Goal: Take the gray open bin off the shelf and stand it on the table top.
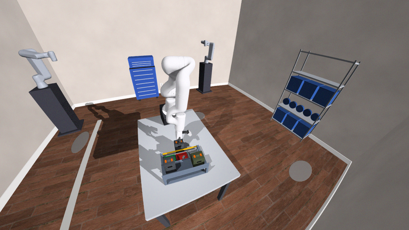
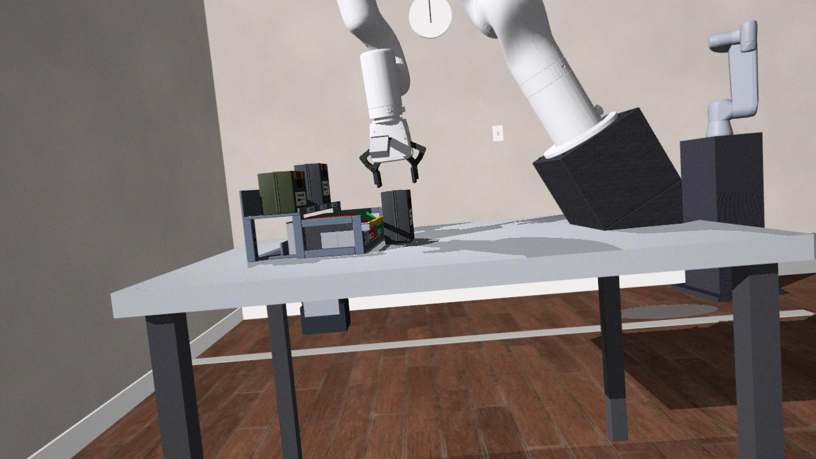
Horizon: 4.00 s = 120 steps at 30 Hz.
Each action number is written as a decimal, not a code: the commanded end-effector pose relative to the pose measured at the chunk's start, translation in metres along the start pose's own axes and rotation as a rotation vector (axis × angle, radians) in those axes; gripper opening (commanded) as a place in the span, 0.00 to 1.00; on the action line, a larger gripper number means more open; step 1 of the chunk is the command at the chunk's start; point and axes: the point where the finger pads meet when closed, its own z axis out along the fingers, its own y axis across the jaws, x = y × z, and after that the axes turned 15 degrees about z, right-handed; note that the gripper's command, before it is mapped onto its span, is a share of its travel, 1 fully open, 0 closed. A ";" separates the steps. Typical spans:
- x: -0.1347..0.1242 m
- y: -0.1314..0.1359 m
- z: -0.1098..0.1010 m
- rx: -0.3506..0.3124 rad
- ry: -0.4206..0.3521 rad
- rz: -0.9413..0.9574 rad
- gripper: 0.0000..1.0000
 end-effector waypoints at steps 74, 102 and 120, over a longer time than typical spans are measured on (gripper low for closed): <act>0.002 0.004 -0.006 -0.030 0.126 -0.314 1.00; 0.002 0.004 -0.006 -0.049 0.122 -0.614 1.00; 0.002 0.004 -0.006 -0.064 0.119 -0.873 1.00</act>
